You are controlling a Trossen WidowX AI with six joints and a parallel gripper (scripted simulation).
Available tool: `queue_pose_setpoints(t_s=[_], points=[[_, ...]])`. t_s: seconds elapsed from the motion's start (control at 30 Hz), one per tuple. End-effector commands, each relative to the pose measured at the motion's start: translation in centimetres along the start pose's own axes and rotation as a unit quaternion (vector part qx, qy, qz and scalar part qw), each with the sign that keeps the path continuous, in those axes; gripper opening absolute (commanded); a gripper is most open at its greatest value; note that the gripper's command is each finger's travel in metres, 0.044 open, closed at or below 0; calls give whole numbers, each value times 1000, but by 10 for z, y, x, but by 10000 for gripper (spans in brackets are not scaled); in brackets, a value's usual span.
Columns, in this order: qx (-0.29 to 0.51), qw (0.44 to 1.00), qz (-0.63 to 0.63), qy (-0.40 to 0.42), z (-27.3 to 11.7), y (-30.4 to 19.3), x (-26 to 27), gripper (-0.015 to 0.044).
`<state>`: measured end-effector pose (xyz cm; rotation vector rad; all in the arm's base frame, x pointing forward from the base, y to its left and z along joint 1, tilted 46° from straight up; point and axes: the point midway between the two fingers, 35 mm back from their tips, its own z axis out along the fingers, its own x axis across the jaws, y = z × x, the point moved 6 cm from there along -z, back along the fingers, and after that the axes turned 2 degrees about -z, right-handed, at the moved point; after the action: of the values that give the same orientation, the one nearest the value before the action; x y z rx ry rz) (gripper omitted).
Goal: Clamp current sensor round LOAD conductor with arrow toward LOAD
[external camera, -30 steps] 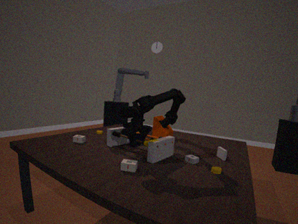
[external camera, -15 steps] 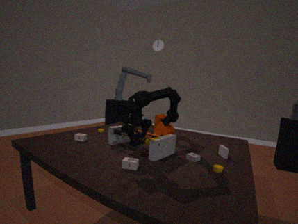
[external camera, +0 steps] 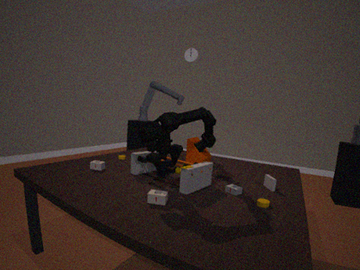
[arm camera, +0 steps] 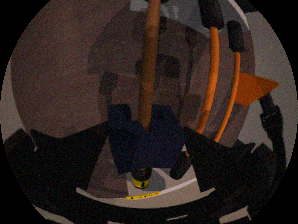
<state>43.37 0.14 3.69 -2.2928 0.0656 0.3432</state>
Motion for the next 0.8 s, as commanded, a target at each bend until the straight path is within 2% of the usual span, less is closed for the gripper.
queue_pose_setpoints(t_s=[0.0, 0.33, 0.77], points=[[-2, 1000, -4, -9, 7, 2, 0, 440], [0, 999, 4, -43, 15, 3, -3, 440], [0, 999, 4, -47, 13, 3, -7, 440]])
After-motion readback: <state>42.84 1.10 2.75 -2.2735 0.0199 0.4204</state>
